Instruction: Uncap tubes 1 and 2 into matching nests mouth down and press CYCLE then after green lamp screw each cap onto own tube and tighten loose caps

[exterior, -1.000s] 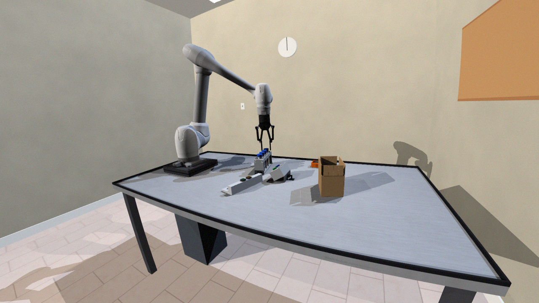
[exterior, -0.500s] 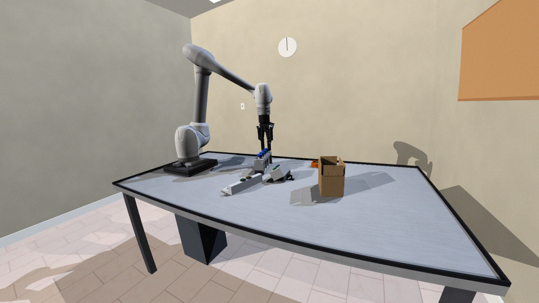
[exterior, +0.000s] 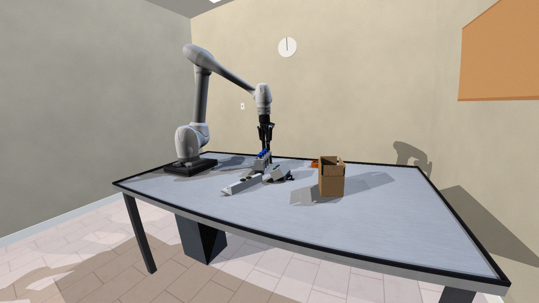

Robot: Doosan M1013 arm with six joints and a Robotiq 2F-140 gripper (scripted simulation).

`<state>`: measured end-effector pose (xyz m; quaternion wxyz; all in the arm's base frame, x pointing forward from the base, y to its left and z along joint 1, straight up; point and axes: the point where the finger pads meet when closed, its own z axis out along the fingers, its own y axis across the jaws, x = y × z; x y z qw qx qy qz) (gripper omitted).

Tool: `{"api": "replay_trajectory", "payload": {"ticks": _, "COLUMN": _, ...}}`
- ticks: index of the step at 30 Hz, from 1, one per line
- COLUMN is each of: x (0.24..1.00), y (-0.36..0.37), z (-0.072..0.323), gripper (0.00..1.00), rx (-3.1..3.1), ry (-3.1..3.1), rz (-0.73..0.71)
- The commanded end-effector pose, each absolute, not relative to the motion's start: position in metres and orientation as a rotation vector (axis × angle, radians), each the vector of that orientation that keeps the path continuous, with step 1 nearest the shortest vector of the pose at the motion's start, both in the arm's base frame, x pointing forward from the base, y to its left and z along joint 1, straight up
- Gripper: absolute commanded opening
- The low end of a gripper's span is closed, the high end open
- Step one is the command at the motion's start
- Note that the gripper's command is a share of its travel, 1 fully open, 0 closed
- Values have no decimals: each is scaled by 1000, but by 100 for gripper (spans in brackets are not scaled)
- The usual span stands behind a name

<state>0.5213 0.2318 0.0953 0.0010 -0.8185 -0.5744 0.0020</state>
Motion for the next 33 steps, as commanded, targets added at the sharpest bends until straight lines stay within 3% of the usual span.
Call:
{"api": "replay_trajectory", "payload": {"ticks": 1, "x": 522, "y": 232, "z": 96, "gripper": 30, "rx": -2570, "ry": -1803, "rz": 4}}
{"api": "replay_trajectory", "payload": {"ticks": 13, "x": 522, "y": 232, "z": 96, "gripper": 30, "rx": -2161, "ry": -2277, "rz": 4}}
{"api": "replay_trajectory", "payload": {"ticks": 26, "x": 522, "y": 232, "z": 96, "gripper": 30, "rx": -1324, "ry": -2846, "rz": 3}}
{"api": "replay_trajectory", "payload": {"ticks": 33, "x": 522, "y": 232, "z": 96, "gripper": 30, "rx": -1324, "ry": -2846, "rz": 3}}
